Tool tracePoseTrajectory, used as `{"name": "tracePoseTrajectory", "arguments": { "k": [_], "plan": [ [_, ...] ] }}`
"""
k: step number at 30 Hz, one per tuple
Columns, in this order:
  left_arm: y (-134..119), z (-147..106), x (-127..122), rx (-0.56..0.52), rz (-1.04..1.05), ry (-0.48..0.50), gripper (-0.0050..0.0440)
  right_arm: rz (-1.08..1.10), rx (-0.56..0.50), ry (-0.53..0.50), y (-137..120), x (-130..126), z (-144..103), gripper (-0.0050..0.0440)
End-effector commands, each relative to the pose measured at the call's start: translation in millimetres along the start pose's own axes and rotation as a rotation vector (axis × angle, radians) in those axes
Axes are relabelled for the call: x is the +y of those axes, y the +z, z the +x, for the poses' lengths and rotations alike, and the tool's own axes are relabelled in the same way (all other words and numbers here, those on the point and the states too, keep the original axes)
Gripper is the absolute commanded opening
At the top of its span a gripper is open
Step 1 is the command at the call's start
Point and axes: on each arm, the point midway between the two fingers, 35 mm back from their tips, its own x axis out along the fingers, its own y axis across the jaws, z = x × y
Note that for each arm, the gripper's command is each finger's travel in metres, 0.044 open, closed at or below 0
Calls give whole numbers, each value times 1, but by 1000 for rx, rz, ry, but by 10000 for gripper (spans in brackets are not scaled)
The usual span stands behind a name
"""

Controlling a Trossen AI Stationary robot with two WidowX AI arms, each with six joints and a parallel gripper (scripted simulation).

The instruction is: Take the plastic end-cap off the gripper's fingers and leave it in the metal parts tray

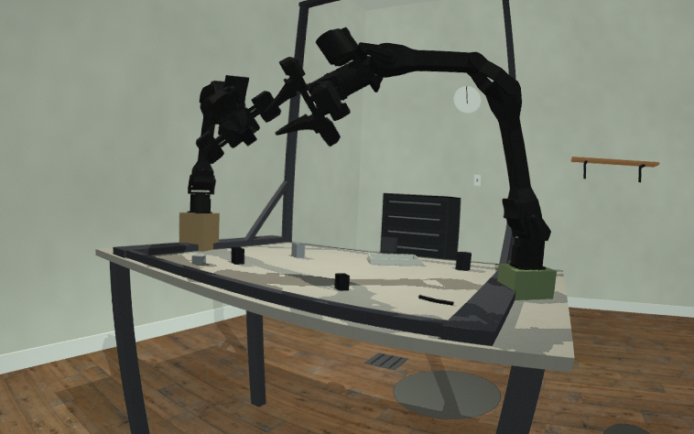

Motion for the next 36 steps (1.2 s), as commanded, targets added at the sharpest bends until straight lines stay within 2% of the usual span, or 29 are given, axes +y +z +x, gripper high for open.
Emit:
{"name": "tracePoseTrajectory", "arguments": {
  "k": [1,17,36],
  "plan": [
    [-3,1,-7,2,-73,0,215,3,-25,29,12,11,-6,0],
    [-6,-4,-13,12,-55,-21,215,3,-25,29,12,11,-6,0],
    [-5,15,-11,9,-56,-16,215,3,-25,29,12,11,-6,0]
  ]
}}
